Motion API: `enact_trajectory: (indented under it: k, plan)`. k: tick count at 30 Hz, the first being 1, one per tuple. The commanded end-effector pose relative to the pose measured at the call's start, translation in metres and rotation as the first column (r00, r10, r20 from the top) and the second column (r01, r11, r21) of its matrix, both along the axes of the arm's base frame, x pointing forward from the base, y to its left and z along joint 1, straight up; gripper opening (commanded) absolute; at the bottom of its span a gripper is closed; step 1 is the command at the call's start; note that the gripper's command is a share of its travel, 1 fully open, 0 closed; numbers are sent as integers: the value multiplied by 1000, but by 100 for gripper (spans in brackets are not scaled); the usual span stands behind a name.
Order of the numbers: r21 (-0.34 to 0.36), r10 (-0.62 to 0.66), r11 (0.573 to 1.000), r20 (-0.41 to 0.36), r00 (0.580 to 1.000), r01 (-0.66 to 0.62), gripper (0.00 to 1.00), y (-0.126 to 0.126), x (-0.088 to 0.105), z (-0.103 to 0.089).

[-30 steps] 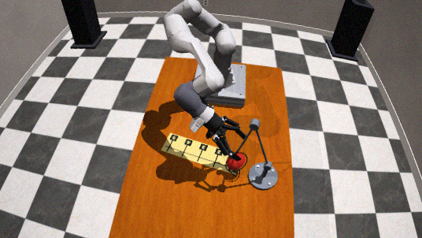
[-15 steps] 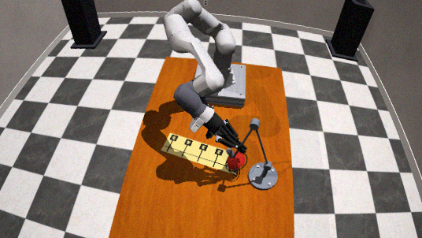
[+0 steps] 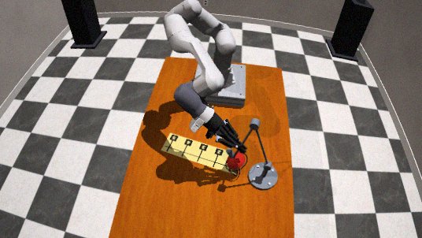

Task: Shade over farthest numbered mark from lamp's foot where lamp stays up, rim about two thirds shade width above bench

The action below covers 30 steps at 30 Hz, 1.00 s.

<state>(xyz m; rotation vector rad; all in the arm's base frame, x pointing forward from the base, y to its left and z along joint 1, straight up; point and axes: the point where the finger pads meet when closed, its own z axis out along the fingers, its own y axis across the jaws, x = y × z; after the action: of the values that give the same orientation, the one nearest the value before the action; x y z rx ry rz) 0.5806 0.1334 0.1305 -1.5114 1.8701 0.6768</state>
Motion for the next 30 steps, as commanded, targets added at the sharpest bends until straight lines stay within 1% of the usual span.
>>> enact_trajectory:
  k: [1, 16, 18, 30]
  plan:
    - [0, 0, 1000, 1, 1000, 0, 10, 0, 0, 0]
    - [4, -14, 1000, 0, 1000, 14, 10, -35, -7, -4]
    - [4, -14, 1000, 0, 1000, 14, 10, -35, -7, -4]
    - [4, -10, 1000, 0, 1000, 10, 10, -63, -12, -7]
